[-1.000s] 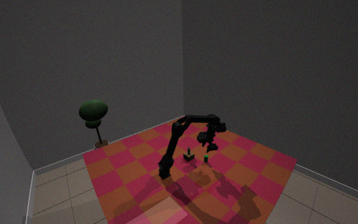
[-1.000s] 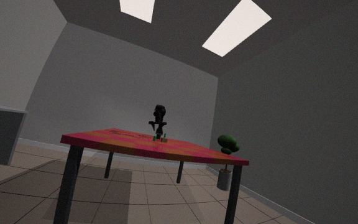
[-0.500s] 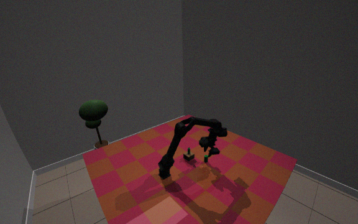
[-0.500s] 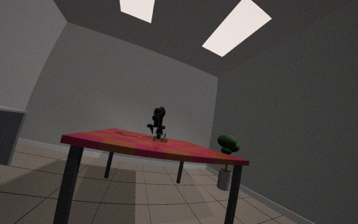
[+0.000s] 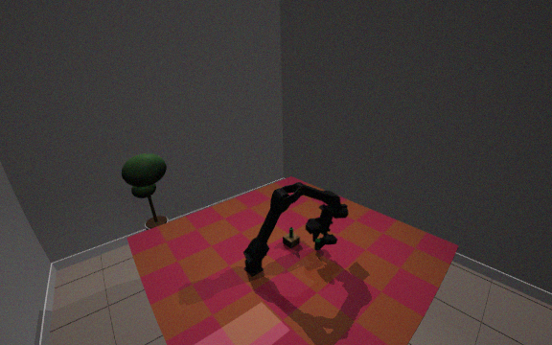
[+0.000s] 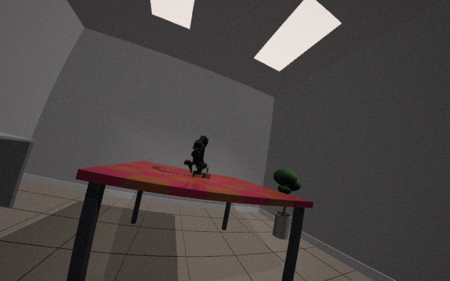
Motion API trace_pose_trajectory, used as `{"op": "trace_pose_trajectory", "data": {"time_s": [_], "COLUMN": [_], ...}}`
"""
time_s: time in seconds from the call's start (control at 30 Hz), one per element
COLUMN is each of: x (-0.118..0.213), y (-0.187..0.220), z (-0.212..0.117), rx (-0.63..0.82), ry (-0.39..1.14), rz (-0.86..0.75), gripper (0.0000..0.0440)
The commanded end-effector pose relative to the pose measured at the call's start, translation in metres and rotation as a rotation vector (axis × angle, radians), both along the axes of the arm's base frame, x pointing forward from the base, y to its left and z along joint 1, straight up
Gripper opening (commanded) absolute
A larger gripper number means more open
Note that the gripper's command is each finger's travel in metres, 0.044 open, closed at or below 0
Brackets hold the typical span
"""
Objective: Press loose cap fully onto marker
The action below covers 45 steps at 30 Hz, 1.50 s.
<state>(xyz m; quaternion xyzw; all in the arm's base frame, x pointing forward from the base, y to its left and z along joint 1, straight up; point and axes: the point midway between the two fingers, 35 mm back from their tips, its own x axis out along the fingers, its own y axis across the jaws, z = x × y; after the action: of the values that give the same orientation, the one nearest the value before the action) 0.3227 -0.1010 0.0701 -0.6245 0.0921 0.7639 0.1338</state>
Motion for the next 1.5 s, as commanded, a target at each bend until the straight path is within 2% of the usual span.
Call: {"op": "trace_pose_trajectory", "data": {"time_s": [0.0,0.07,0.23,0.6,0.87,1.47], "x": [-0.002,-0.001,0.0,0.007,0.006,-0.03], "y": [0.001,0.0,0.001,0.012,0.038,0.104], "z": [-0.005,-0.005,0.004,0.041,0.066,0.106], "rx": [-0.016,-0.028,-0.05,-0.088,-0.079,-0.045], "ry": [0.001,-0.006,-0.035,-0.119,-0.144,-0.102], "rz": [0.015,0.021,0.032,0.074,0.116,0.21], "gripper": [0.0239,0.0199,0.0068,0.0041,0.0036,0.0005]}}
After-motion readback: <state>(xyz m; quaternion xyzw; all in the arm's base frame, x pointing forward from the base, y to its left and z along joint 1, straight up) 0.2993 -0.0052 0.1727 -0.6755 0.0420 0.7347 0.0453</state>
